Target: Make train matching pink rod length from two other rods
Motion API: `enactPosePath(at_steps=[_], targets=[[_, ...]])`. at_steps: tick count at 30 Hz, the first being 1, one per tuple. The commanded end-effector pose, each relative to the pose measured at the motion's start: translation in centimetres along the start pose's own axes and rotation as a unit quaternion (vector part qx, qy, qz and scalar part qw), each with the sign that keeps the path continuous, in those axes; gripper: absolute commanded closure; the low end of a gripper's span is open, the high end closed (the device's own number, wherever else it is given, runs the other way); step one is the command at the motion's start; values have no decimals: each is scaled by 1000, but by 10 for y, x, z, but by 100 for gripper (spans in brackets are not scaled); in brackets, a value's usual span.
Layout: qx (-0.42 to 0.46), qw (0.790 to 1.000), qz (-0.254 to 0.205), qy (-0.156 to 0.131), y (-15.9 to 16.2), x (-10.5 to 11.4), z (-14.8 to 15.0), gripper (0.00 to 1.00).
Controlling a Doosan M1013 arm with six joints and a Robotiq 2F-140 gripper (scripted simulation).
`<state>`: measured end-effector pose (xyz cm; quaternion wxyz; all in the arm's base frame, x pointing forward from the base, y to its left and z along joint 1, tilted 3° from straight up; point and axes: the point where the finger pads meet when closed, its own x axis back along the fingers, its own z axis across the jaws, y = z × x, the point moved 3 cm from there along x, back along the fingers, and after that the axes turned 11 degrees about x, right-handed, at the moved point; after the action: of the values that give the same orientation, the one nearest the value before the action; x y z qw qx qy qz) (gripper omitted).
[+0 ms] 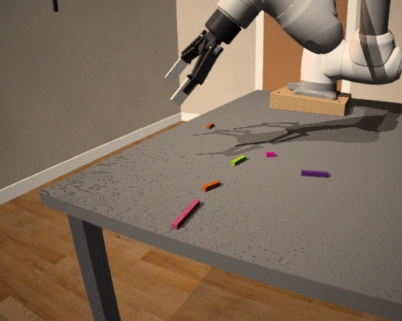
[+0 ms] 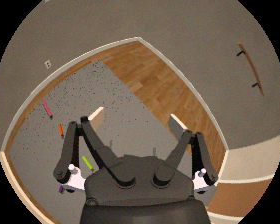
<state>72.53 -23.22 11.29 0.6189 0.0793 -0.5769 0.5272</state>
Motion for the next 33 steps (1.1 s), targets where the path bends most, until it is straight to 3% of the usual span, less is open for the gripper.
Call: enactPosePath(at_steps=[1, 13, 15, 16, 20, 22, 26, 27, 32, 33], targets=[[23, 999, -24, -3, 18, 2, 14, 0], [126, 986, -108, -36, 113, 17, 67, 0], [127, 985, -110, -37, 115, 18, 68, 0], [148, 980, -125, -48, 136, 22, 77, 0], [152, 979, -128, -51, 140, 23, 78, 0], [184, 969, -150, -72, 173, 32, 91, 0], [197, 964, -159, -82, 186, 35, 96, 0], [218, 956, -171, -99, 209, 42, 103, 0], [237, 947, -181, -117, 230, 49, 109, 0], [254, 939, -190, -135, 250, 55, 114, 0]])
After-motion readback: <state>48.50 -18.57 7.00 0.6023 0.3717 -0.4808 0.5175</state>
